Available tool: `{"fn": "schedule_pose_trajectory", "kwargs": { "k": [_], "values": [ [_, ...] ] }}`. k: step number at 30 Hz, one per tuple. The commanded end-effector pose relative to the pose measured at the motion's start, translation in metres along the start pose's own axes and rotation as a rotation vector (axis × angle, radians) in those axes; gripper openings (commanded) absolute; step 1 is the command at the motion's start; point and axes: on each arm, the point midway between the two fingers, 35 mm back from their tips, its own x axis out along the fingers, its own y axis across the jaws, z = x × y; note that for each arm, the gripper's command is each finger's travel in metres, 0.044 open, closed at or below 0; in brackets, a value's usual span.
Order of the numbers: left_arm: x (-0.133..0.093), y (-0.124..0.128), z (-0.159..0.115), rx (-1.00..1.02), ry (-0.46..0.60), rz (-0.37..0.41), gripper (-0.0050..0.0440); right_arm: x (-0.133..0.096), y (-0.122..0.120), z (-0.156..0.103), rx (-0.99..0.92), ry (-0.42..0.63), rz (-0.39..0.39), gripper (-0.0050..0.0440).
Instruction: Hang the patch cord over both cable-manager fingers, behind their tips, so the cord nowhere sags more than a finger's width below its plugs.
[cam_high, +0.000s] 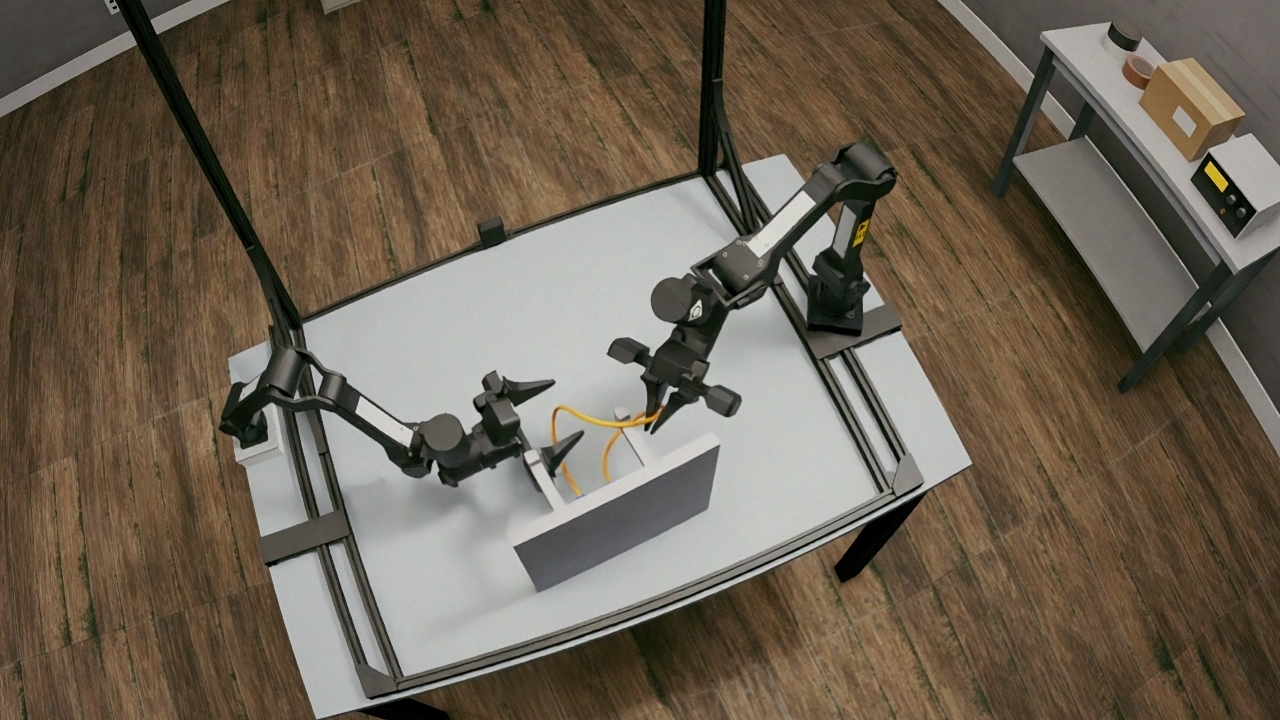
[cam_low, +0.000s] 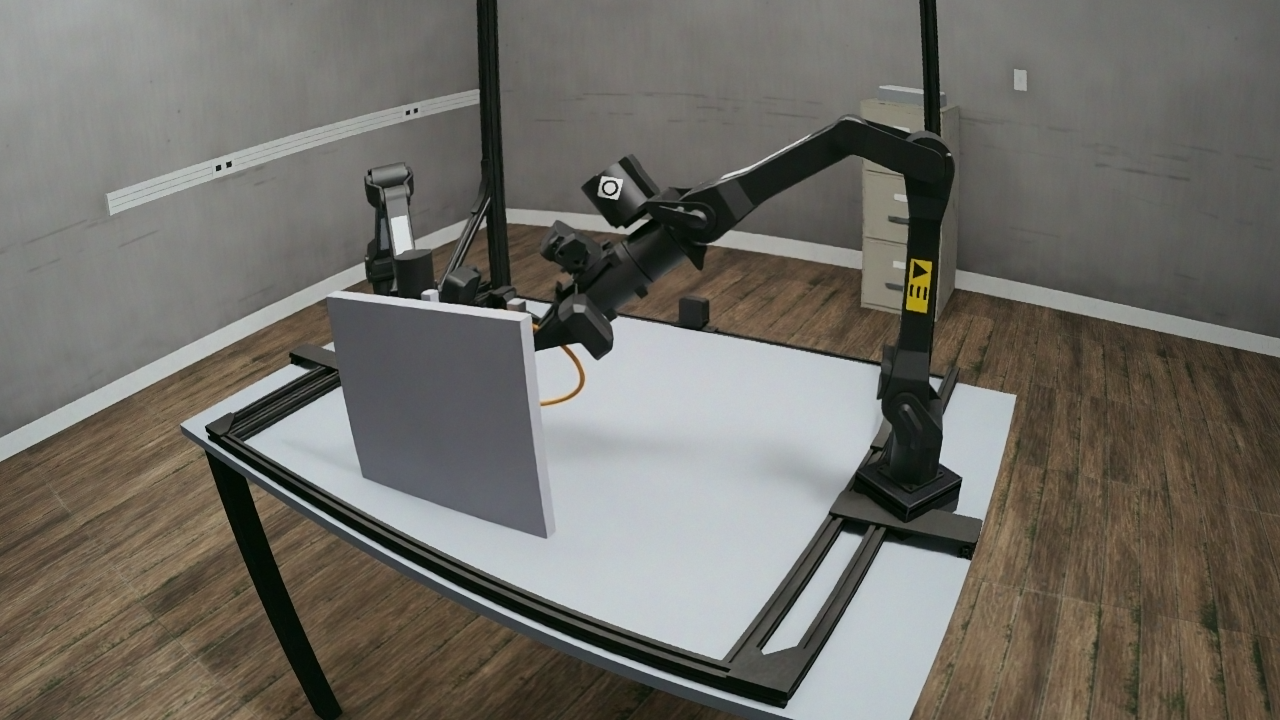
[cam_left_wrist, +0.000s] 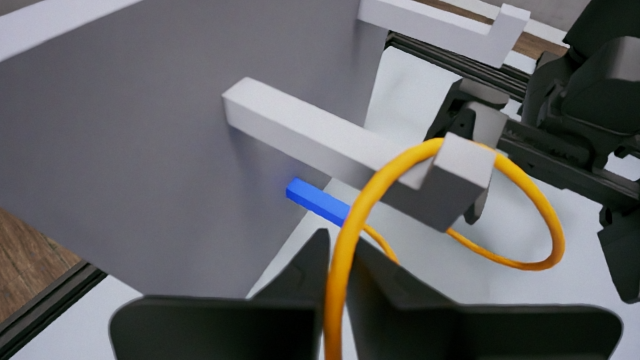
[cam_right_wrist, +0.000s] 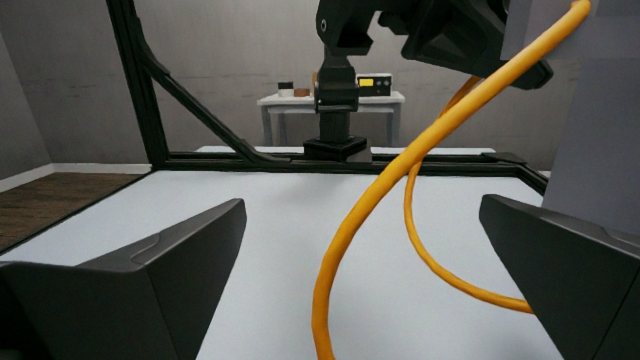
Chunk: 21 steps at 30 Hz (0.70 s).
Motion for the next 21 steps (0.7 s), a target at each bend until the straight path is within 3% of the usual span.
{"fn": "schedule_pose_trajectory", "kwargs": {
  "k": [1,21],
  "values": [
    [-0.0044,-0.0005,0.0093,-0.009,-0.024,-0.007,0.0025,0.0063,-0.0001,0.0089,-0.017,-0.016,0.001,0.0440],
    [-0.0044,-0.0005,0.0093,-0.009,-0.024,-0.007,0.0025,0.0145,0.0038,0.0093,-0.017,-0.017,0.001,0.0440]
  ]
}}
